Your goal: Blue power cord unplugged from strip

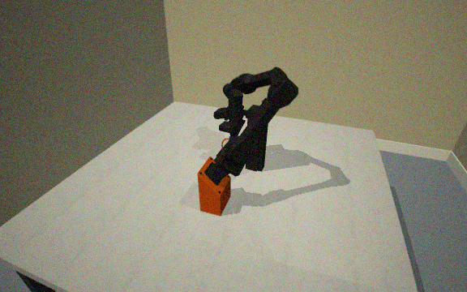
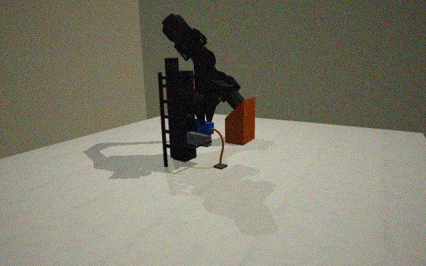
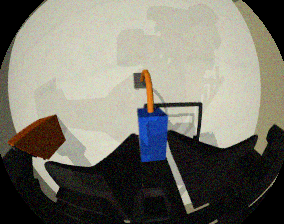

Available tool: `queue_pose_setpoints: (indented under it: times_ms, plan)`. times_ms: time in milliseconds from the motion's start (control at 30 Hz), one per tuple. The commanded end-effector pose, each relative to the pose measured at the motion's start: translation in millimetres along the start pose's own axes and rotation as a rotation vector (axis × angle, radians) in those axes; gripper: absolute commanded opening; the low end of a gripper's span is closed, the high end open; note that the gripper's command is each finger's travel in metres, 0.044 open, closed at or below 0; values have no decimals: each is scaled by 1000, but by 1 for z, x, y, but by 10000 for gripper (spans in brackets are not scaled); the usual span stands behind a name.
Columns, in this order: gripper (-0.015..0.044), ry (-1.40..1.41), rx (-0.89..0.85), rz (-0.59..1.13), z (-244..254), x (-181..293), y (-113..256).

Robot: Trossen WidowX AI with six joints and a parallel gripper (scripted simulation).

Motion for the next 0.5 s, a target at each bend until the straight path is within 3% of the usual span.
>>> queue_pose_setpoints:
  times_ms: [0,300,467]
  plan:
    - [81,0,0,0,0,0,0]
    - [2,0,0,0,0,0,0]
    - [0,0,1,-1,-1,-4,1]
Point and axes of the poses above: the point midway between the two fingers, 35 mm back from their tips, its own y axis back along the fingers, its own z axis across the jaws, x = y × z, the point moved 9 cm from there along y, back along the fingers, and after that the axes turned 12 degrees about y, right-handed, at the moved point
